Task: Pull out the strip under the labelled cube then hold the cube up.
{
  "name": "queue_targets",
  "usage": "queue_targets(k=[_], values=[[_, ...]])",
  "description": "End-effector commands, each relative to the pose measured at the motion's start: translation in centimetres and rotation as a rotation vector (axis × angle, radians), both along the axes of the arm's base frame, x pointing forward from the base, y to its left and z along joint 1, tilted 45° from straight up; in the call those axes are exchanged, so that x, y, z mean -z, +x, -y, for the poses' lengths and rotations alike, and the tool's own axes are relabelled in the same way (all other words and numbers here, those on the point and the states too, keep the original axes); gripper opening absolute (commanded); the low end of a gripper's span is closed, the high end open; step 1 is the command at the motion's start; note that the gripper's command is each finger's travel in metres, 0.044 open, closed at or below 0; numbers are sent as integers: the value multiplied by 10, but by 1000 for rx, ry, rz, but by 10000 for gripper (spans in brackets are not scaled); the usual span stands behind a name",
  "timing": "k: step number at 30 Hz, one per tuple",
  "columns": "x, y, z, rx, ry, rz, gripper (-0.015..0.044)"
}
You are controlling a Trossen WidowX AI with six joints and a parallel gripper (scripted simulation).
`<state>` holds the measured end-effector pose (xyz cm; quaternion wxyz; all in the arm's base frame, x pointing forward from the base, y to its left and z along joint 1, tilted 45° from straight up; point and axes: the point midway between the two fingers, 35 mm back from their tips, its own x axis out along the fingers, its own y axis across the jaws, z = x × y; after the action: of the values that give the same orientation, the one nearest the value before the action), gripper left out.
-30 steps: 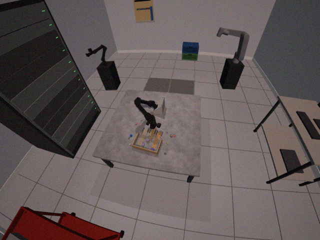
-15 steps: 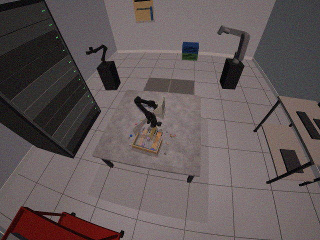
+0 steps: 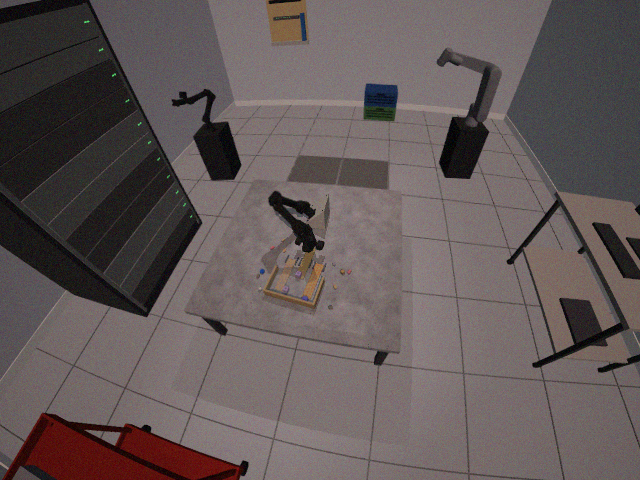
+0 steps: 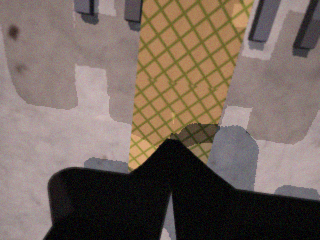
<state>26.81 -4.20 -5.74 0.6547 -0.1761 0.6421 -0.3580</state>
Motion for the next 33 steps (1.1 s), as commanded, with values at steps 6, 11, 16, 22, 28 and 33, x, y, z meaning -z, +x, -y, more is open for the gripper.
queue_targets(k=[6, 11, 16, 22, 28, 33], values=[[4, -19, -2, 10, 3, -17, 0], [5, -26, -4, 10, 3, -18, 0], [6, -33, -5, 10, 3, -18, 0], [7, -42, -8, 10, 3, -19, 0], [8, -51, -10, 10, 3, -19, 0], [8, -58, -12, 10, 4, -19, 0]])
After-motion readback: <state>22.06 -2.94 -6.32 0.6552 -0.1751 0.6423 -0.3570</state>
